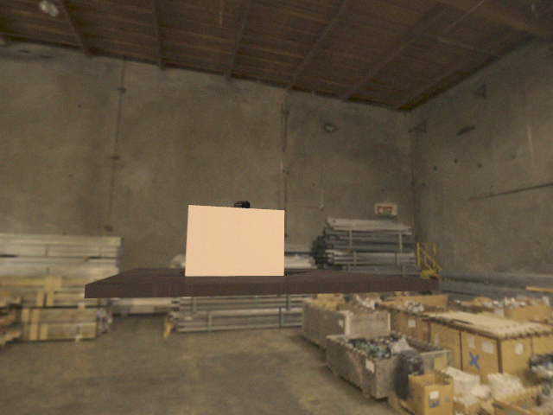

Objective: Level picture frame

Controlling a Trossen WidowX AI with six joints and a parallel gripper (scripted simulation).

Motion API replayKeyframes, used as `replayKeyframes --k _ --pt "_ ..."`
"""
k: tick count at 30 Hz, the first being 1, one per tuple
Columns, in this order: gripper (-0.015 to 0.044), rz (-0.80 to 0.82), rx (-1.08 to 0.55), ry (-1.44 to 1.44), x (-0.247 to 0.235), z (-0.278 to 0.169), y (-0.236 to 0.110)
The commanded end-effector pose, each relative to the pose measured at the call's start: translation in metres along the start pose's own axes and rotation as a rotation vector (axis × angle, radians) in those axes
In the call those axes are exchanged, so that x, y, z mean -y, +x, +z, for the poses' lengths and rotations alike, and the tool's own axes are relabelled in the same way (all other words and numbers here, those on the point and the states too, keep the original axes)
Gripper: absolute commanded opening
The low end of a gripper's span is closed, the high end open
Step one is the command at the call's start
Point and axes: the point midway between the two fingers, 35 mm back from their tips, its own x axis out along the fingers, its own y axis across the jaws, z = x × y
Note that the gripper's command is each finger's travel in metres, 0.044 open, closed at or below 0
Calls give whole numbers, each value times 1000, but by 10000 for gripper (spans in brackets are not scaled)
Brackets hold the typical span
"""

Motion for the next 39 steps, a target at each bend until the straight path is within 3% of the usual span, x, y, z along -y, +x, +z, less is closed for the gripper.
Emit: replayKeyframes --k 1,39 --pt "0 2 1 4 -2 0 0" --pt "0 2 1 4 -5 0 0"
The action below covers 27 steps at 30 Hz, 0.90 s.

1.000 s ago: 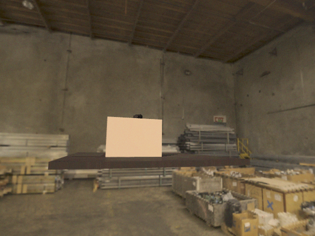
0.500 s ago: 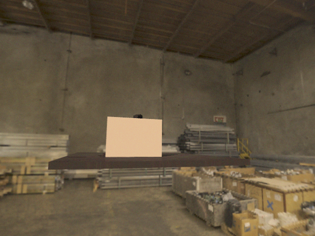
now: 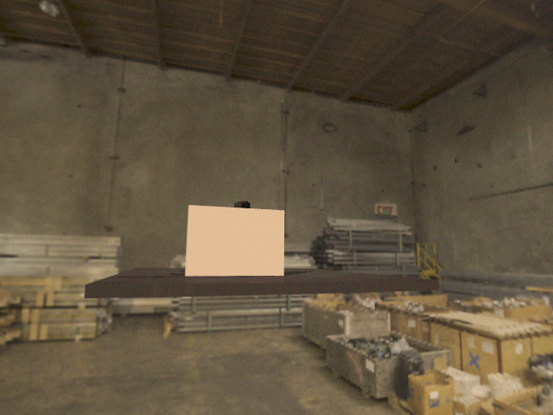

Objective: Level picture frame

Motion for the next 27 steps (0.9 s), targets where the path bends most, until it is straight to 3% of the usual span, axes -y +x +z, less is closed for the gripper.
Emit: replayKeyframes --k 1,27 --pt "0 2 5 4 0 1 0" --pt "0 2 5 3 -1 3 0"
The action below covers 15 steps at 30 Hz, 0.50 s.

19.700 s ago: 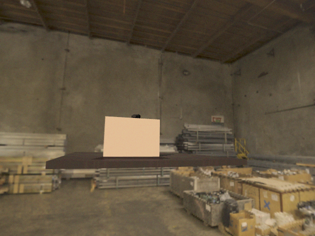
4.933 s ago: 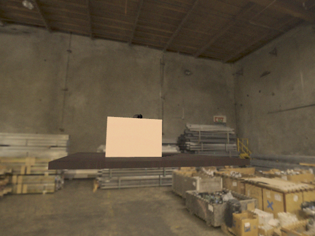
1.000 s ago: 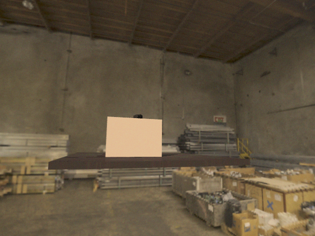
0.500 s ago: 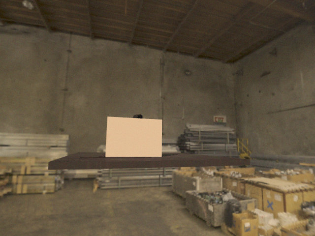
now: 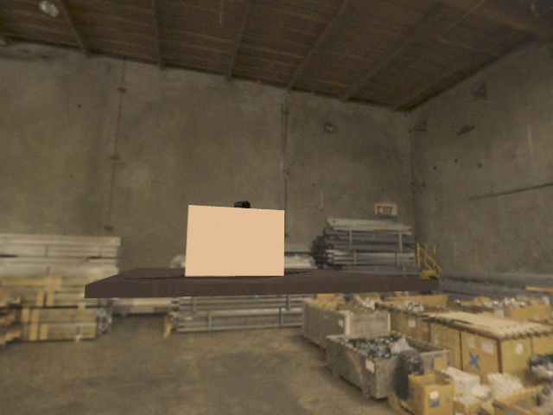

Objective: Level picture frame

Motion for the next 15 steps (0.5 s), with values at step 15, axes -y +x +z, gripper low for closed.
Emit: replayKeyframes --k 15 --pt "0 4 -1 3 -3 5 0"
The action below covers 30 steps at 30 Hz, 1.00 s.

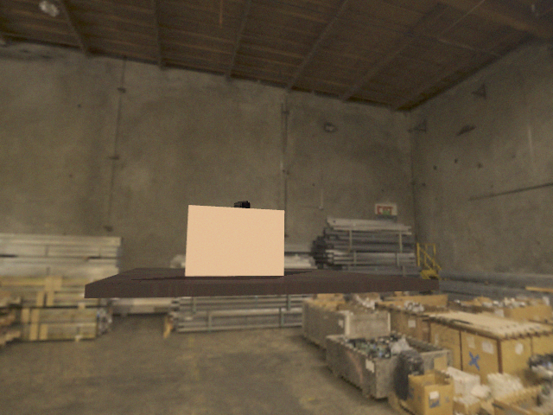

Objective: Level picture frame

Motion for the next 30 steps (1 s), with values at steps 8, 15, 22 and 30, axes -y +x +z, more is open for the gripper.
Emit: replayKeyframes --k 8,15,22,30 --pt "0 7 -2 1 -2 2 0" --pt "0 7 -2 1 -2 2 0" --pt "0 7 -2 1 -2 1 0" --pt "0 7 -2 1 -1 1 0"
